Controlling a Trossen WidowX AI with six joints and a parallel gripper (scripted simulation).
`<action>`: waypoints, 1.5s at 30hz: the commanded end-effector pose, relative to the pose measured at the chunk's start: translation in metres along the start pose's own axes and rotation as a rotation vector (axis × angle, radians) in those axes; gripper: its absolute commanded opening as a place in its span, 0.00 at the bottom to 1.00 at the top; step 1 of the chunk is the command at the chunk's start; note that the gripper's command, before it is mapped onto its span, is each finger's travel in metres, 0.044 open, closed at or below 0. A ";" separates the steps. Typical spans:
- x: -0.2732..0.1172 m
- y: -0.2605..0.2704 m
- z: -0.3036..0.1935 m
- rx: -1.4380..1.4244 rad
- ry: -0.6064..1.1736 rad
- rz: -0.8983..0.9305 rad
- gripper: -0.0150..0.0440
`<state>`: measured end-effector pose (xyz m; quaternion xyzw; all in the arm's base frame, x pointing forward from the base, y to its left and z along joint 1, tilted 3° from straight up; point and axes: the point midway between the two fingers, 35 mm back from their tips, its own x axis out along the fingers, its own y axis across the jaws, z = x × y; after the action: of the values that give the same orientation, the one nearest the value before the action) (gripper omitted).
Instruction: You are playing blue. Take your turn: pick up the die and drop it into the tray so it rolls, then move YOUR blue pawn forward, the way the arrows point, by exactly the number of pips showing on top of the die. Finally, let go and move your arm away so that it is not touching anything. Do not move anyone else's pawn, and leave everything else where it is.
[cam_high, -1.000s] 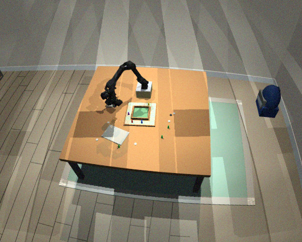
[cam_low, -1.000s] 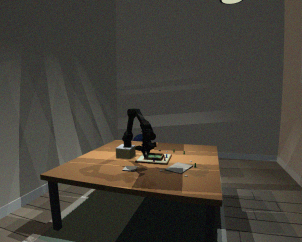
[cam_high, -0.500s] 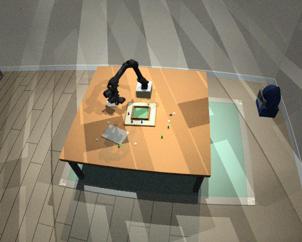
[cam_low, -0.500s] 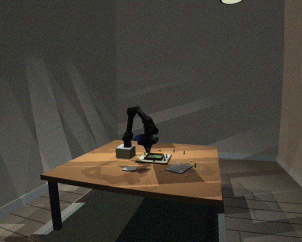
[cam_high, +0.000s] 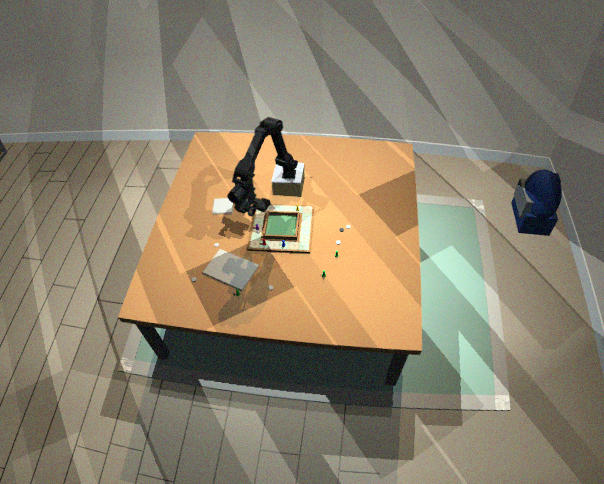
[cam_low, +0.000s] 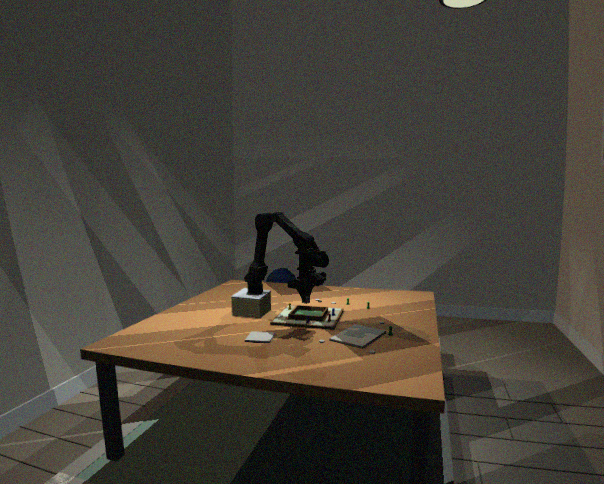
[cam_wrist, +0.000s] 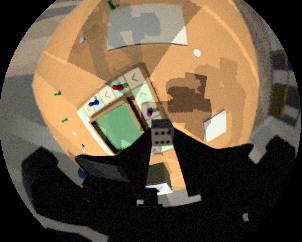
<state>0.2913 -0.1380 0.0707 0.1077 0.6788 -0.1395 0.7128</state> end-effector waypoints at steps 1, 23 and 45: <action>0.005 0.023 -0.008 -0.049 0.003 -0.001 0.25; 0.028 0.118 -0.064 -0.321 0.003 0.009 0.25; 0.046 0.122 -0.049 -0.307 -0.650 0.119 0.25</action>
<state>0.2898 -0.0091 0.0185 -0.0059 0.4763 -0.0224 0.8790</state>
